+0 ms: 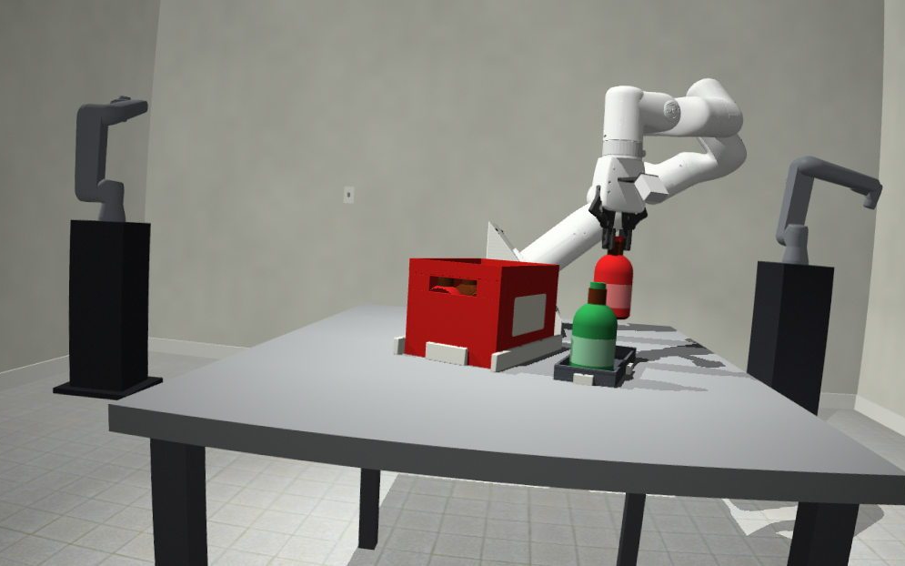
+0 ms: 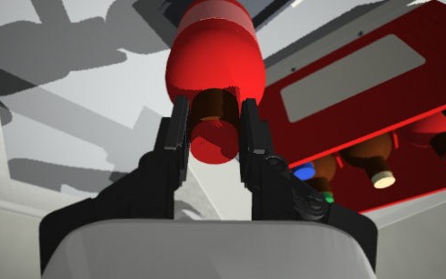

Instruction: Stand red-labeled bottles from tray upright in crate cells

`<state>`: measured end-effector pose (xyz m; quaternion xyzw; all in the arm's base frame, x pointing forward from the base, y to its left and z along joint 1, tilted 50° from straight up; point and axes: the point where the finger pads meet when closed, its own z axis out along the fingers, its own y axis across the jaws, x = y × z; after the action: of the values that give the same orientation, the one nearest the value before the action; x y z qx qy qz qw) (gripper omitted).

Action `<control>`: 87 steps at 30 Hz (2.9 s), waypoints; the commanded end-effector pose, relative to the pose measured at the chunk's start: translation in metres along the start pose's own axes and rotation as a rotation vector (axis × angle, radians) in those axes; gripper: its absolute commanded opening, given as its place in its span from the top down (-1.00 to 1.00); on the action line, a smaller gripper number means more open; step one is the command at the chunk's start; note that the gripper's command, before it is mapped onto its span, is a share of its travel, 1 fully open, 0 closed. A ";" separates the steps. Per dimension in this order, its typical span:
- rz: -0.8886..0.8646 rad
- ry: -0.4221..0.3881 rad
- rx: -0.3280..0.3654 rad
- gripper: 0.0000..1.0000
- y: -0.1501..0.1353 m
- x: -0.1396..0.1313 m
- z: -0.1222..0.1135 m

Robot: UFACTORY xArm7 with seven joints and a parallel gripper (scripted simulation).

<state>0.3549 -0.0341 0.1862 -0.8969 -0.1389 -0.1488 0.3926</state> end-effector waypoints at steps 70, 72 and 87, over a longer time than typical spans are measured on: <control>0.000 0.003 -0.003 1.00 0.001 0.000 -0.042; 0.000 0.003 -0.003 1.00 0.001 0.000 -0.042; 0.000 0.003 -0.003 1.00 0.001 0.000 -0.042</control>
<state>0.3485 -0.0639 0.2122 -0.8969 -0.1389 -0.1489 0.3926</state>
